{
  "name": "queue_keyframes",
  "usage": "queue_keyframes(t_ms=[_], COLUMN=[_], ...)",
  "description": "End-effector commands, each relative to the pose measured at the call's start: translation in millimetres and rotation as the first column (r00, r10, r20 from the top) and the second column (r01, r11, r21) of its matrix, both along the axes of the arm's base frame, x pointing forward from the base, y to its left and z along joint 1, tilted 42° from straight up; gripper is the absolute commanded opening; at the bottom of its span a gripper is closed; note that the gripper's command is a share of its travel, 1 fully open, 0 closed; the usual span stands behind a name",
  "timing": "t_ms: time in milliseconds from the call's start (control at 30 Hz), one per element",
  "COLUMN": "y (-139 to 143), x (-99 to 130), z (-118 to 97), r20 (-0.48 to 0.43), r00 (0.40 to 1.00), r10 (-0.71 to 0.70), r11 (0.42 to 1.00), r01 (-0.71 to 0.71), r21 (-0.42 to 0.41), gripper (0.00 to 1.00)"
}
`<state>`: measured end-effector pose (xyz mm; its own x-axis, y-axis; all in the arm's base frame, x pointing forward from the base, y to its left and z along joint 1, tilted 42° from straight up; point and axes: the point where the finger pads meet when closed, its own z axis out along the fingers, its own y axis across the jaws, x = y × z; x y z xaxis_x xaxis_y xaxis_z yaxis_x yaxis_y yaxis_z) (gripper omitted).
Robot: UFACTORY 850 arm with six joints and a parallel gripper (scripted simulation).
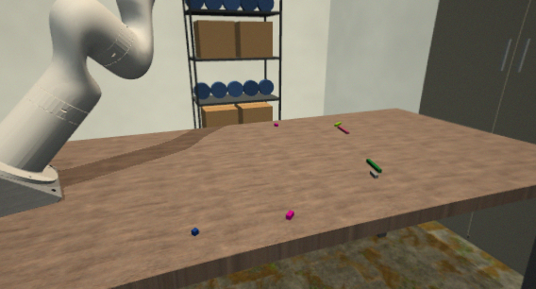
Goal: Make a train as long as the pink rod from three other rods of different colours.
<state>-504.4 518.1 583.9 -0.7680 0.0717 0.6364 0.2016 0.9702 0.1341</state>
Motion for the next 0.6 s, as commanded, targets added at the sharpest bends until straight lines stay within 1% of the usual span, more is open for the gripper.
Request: queue_keyframes(t_ms=[0, 233, 300, 333, 400, 567], y=[31, 84, 84, 103, 109, 139], x=[31, 100, 100, 128, 138, 193], z=[3, 6, 6, 7, 8, 10], r20=[0.0, 0.004, 0.004, 0.005, 0.006, 0.008], r00=[0.998, 0.985, 0.985, 0.976, 0.973, 0.949], r10=[-0.057, -0.173, -0.173, -0.217, -0.232, -0.314], r11=[0.998, 0.985, 0.985, 0.976, 0.972, 0.949], r01=[0.057, 0.173, 0.173, 0.217, 0.232, 0.313], r21=[0.006, 0.017, 0.017, 0.021, 0.022, 0.03], gripper=[1.0, 1.0, 1.0, 1.0, 1.0, 1.0])
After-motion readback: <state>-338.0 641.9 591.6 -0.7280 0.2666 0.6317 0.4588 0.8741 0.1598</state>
